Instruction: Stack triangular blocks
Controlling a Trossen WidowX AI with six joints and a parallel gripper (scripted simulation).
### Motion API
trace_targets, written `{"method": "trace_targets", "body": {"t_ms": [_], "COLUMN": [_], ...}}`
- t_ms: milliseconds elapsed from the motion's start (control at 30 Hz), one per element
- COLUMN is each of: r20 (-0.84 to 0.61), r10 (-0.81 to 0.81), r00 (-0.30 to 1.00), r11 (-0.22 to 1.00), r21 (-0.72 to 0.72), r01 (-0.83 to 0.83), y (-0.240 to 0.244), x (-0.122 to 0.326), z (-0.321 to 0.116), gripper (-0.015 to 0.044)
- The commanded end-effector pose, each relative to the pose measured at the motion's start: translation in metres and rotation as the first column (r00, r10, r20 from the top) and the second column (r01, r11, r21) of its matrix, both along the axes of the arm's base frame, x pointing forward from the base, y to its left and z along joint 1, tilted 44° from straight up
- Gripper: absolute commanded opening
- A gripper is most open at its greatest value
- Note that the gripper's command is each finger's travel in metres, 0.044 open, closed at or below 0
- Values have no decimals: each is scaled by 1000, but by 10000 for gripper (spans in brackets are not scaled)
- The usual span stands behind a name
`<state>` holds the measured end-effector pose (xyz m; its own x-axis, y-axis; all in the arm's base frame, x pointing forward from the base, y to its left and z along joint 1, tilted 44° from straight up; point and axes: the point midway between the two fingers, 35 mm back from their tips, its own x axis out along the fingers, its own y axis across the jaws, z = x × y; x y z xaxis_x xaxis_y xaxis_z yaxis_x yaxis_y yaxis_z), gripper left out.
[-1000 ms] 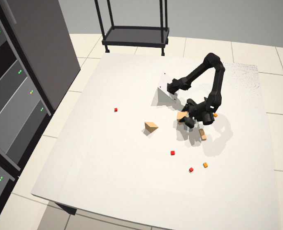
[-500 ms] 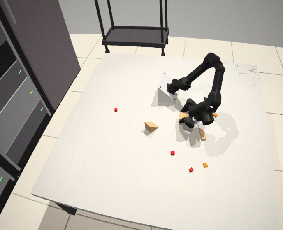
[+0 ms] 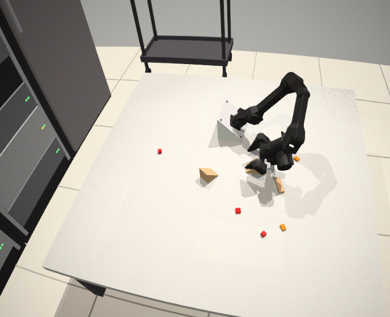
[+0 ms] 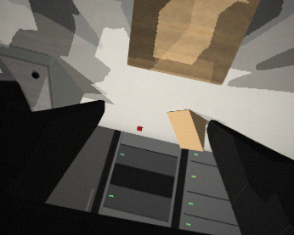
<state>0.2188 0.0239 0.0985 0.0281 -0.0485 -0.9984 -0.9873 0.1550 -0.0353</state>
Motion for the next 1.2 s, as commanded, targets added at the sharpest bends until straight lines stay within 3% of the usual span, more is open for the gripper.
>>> {"method": "trace_targets", "body": {"t_ms": [0,100,300,733,933,1167], "r20": [26,25,25,44,44,43], "r10": [-10,-12,-14,-29,-29,-29], "r00": [1000,1000,1000,999,999,999], "r11": [1000,1000,1000,999,999,999], "r21": [2,-1,-1,36,36,35], "r01": [10,12,14,27,27,27], "y": [-31,-54,-54,60,60,61], "x": [-2,-12,-13,4,5,12], "z": [35,60,61,96,92,49], "gripper": [440,440,440,440,440,440]}}
